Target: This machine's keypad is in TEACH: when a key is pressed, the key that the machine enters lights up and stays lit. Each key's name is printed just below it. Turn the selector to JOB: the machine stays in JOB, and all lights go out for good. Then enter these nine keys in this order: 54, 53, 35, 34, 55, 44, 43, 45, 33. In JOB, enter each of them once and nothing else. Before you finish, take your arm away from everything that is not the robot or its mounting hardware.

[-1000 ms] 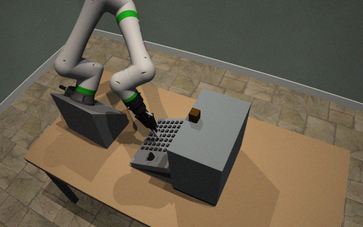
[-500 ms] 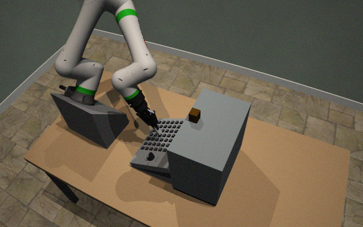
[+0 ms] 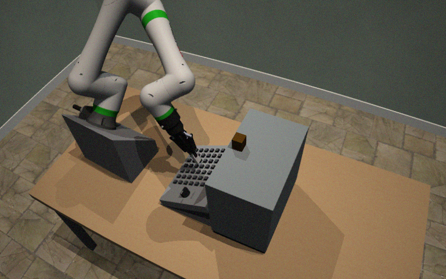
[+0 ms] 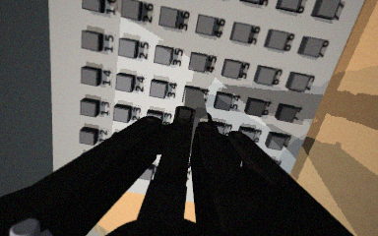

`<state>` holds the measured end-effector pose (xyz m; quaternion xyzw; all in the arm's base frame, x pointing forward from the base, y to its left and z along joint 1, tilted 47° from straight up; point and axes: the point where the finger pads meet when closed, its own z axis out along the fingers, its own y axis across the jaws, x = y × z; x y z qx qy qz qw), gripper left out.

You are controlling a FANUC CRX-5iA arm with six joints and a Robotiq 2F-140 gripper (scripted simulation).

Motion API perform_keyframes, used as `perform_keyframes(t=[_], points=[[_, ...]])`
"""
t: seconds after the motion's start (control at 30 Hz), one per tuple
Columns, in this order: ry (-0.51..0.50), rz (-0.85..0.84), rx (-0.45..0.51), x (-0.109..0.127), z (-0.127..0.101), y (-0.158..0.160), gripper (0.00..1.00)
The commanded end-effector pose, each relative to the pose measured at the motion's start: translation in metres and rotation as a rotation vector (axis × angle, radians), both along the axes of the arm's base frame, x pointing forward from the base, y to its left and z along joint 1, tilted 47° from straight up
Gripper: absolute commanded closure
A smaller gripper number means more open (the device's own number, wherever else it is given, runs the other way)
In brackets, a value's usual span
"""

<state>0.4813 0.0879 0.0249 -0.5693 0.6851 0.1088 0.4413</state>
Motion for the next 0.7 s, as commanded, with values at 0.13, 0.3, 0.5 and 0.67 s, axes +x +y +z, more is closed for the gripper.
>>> perform_keyframes(t=[0.13, 0.3, 0.5, 0.67], points=[[-0.001, 0.000, 0.000, 0.004, -0.004, 0.004, 1.00], [-0.001, 0.000, 0.000, 0.007, -0.008, 0.009, 1.00], [-0.001, 0.000, 0.000, 0.010, -0.011, 0.012, 1.00], [-0.001, 0.000, 0.000, 0.010, -0.011, 0.012, 1.00]])
